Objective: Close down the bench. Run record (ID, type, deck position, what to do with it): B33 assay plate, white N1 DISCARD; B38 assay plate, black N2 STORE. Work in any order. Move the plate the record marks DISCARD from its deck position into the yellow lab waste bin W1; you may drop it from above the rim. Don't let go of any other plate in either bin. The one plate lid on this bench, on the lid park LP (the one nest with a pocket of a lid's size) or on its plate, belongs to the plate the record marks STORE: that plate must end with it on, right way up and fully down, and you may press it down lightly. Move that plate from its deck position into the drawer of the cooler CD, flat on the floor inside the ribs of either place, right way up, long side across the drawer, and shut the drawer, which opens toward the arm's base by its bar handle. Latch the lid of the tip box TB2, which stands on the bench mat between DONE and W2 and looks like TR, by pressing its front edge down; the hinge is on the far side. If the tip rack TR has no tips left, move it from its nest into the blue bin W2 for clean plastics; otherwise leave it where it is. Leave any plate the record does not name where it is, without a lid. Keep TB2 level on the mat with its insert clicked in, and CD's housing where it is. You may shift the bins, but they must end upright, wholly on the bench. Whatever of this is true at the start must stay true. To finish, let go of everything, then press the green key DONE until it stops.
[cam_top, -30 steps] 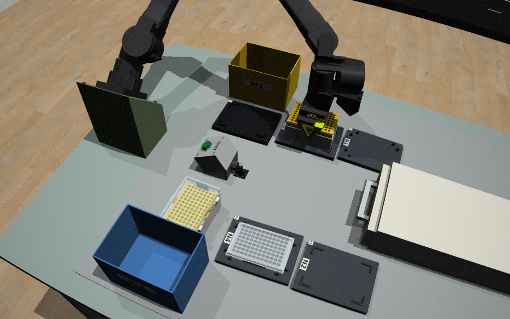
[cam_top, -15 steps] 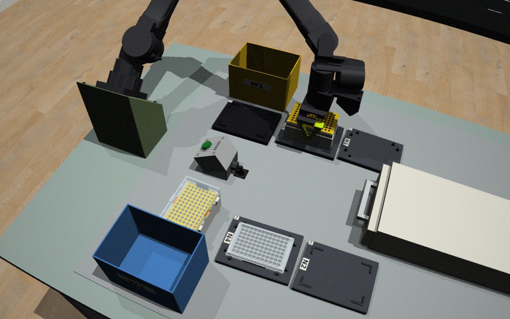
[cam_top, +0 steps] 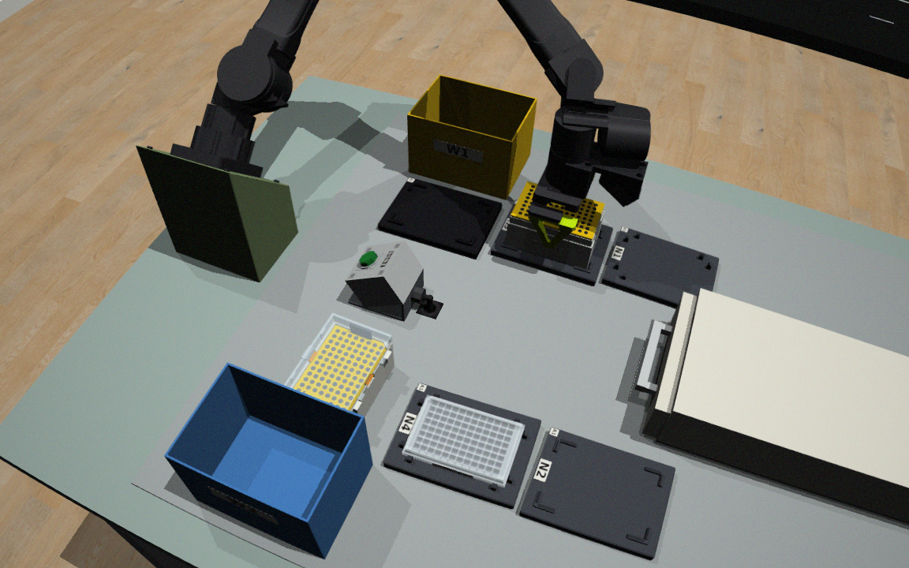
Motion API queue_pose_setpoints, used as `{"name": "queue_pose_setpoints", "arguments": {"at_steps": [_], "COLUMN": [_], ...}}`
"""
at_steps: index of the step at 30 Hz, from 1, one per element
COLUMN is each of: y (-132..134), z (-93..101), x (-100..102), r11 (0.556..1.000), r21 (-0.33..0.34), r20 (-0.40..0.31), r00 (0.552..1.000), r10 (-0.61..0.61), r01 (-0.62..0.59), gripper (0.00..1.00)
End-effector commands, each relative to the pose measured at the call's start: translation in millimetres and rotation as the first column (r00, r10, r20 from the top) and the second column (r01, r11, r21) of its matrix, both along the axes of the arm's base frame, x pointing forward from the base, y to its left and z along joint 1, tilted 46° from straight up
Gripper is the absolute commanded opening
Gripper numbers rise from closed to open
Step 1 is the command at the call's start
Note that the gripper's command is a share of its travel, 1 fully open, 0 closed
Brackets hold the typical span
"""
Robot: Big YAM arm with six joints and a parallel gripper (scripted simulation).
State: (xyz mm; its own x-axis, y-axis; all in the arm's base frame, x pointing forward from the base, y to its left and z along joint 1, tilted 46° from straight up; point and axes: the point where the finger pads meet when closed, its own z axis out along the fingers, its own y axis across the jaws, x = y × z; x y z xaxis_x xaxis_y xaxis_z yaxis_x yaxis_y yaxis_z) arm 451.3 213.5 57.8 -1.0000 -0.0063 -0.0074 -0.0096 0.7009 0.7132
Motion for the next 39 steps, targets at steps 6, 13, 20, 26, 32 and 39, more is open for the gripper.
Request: {"name": "queue_pose_setpoints", "arguments": {"at_steps": [6,13,20,26,32,39], "y": [-15.3,-16.3,-16.6,-16.6,-16.6,-16.6], "z": [20.9,25.2,27.5,27.6,27.6,27.6], "x": [10.6,13.7,16.2,16.4,16.4,16.4], "r11": [1.000,1.000,1.000,1.000,1.000,1.000], "r21": [0.009,0.011,0.012,0.013,0.013,0.013], "r20": [0.034,0.044,0.051,0.051,0.051,0.051], "r00": [0.999,0.999,0.998,0.998,0.998,0.998], "r10": [-0.026,-0.024,-0.027,-0.027,-0.027,-0.027], "r01": [0.026,0.024,0.026,0.026,0.026,0.026], "gripper": [0.00,0.00,0.00,0.00,0.00,0.00]}}
